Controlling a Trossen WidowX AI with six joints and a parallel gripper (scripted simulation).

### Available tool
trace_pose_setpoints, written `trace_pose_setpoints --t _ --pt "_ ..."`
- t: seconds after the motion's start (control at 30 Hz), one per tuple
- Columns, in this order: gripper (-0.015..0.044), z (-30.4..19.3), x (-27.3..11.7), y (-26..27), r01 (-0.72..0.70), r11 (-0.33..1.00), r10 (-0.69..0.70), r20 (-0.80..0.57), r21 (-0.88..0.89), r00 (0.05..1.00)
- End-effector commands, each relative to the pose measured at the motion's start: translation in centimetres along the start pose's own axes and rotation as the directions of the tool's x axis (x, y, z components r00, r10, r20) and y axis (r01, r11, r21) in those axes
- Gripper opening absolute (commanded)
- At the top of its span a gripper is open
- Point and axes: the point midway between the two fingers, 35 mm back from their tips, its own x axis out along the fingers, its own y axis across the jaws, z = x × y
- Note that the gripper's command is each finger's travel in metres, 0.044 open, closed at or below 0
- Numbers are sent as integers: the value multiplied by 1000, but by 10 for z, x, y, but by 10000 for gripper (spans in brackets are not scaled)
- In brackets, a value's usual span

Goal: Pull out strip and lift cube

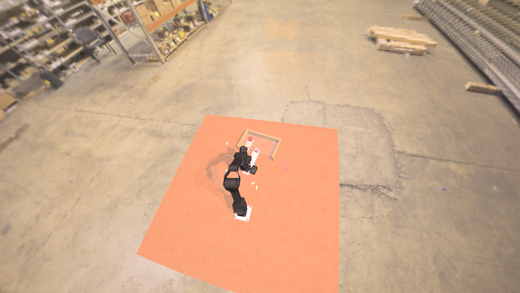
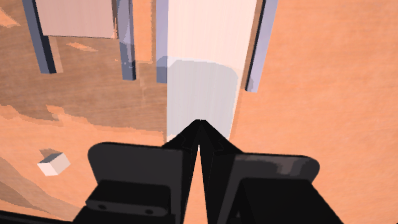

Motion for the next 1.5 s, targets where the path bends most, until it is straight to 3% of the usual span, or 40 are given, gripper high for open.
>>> trace_pose_setpoints --t 0.0,1.47 --pt "0 -14 6 -1 7 1000 -7 -30 -1 1000" --pt "0 -77 4 0 6 1000 -6 -35 -1 999"
